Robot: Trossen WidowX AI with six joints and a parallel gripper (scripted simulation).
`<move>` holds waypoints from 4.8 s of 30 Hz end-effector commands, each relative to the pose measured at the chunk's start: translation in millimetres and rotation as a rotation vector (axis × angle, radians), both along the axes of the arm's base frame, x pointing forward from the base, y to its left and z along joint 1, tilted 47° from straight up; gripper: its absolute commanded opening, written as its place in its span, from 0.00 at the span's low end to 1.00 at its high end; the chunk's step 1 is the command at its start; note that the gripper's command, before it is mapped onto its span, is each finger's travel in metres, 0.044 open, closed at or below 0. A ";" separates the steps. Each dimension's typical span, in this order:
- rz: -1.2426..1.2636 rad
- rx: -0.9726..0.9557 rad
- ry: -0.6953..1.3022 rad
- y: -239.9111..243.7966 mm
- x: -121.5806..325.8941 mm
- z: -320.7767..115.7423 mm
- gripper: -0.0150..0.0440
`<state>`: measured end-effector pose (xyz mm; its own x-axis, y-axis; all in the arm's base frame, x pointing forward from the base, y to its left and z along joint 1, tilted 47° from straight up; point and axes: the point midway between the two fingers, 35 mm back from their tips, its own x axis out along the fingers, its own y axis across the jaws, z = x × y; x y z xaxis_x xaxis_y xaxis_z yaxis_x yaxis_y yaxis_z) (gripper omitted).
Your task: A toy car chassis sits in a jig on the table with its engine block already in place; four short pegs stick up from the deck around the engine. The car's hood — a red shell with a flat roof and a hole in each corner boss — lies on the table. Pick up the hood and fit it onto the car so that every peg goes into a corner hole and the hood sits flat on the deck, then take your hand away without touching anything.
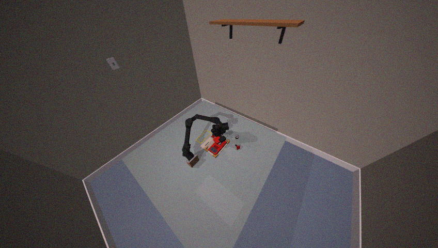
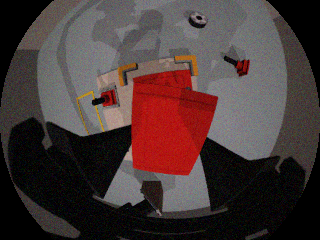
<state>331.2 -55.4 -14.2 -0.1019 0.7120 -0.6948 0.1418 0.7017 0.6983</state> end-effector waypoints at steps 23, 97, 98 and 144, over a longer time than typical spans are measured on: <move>0.197 0.034 -0.211 31.6 14.1 -24.4 0.25; 0.202 0.033 -0.211 54.4 8.7 -45.0 0.65; 0.202 0.033 -0.211 54.4 8.7 -45.0 0.70; 0.201 0.040 -0.211 2.8 15.7 3.3 1.00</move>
